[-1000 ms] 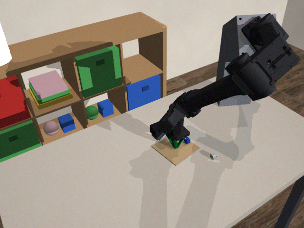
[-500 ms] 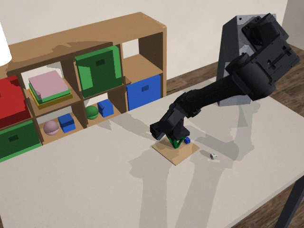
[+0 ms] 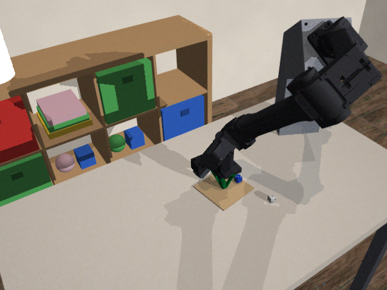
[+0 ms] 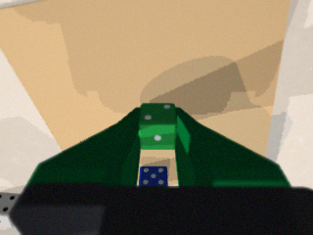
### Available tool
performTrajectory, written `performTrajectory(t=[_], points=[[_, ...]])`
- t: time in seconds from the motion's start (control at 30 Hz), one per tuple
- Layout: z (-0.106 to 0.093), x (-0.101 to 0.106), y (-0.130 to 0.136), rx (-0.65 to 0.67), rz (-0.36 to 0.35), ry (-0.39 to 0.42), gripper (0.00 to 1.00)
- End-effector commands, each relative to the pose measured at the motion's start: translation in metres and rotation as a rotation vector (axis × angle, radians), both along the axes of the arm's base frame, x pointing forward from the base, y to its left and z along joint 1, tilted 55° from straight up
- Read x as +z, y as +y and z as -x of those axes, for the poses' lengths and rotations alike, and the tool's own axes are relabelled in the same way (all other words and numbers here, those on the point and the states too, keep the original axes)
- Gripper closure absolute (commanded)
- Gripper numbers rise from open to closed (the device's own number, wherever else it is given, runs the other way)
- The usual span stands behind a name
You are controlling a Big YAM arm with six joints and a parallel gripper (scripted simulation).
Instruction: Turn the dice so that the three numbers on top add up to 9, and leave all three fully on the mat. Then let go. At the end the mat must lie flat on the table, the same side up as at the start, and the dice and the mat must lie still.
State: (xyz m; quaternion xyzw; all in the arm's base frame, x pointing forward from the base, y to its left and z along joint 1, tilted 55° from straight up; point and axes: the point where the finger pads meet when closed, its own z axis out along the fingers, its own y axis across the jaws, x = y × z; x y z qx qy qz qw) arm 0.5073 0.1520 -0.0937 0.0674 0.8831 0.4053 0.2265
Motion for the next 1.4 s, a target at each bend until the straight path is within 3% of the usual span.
performTrajectory(t=[0.0,0.3,0.8,1.17,1.37], points=[[0.000,-0.002,0.000,-0.005,-0.001,0.001,0.85],[0.000,-0.002,0.000,-0.005,-0.001,0.001,0.85],[0.000,-0.002,0.000,-0.005,-0.001,0.001,0.66],[0.000,-0.001,0.000,-0.005,-0.001,0.001,0.66],[0.007,0.009,-0.019,-0.020,0.004,0.002,0.66]])
